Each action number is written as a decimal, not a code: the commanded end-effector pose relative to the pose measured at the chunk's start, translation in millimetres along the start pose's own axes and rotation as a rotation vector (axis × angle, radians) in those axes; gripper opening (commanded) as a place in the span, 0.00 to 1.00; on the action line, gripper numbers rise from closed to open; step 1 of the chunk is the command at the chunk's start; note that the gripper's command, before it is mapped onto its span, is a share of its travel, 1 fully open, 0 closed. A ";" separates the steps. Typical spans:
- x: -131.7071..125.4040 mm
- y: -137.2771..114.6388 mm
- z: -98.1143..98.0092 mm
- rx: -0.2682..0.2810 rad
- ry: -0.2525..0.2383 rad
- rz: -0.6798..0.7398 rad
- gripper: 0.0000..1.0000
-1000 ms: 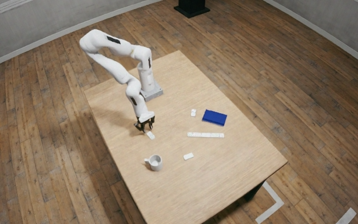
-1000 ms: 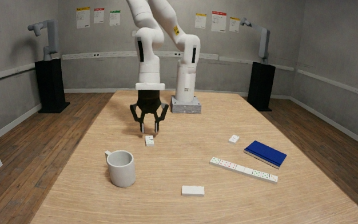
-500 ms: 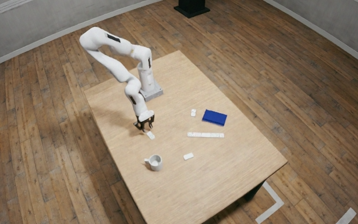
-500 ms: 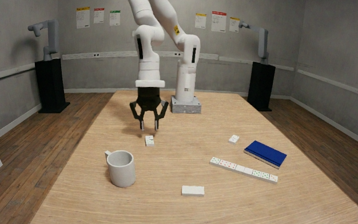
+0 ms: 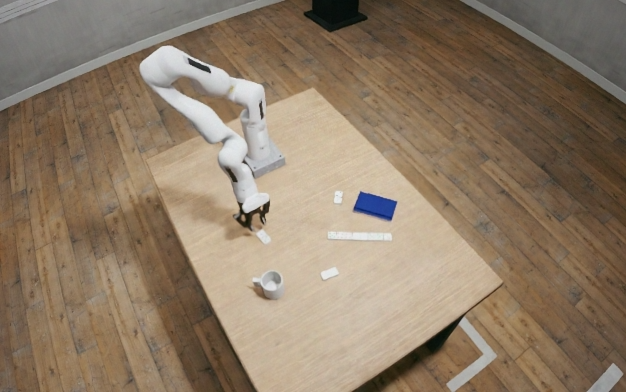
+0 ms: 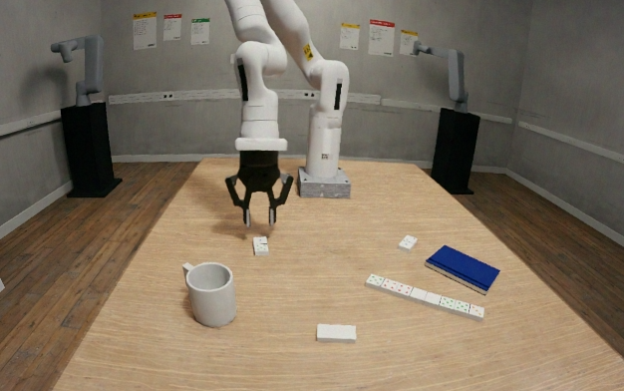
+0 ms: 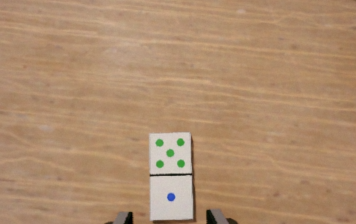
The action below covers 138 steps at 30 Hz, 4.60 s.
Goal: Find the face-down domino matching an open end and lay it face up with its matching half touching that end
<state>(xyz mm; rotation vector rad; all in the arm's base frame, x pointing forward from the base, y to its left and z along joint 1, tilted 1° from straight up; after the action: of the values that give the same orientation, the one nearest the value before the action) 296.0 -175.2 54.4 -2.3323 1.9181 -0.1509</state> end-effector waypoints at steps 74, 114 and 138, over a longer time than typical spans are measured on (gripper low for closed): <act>4.9 -43.8 -29.7 -0.159 -0.012 -0.003 0.49; 6.0 -41.7 -29.5 -0.161 -0.013 0.001 0.49; 3.5 -40.1 -7.1 -0.154 -0.017 -0.004 0.49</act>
<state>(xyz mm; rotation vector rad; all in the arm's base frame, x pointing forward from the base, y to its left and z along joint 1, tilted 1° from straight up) 334.1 -174.2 74.1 -2.4269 1.9887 0.0108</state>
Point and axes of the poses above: the point where the finger pads meet when closed, its own z axis out along the fingers, its own x axis across the jaws, y = z × x, the point moved 5 cm from there along -z, back along the fingers, and after that the axes turned 7 degrees about -z, right-handed, at the moved point
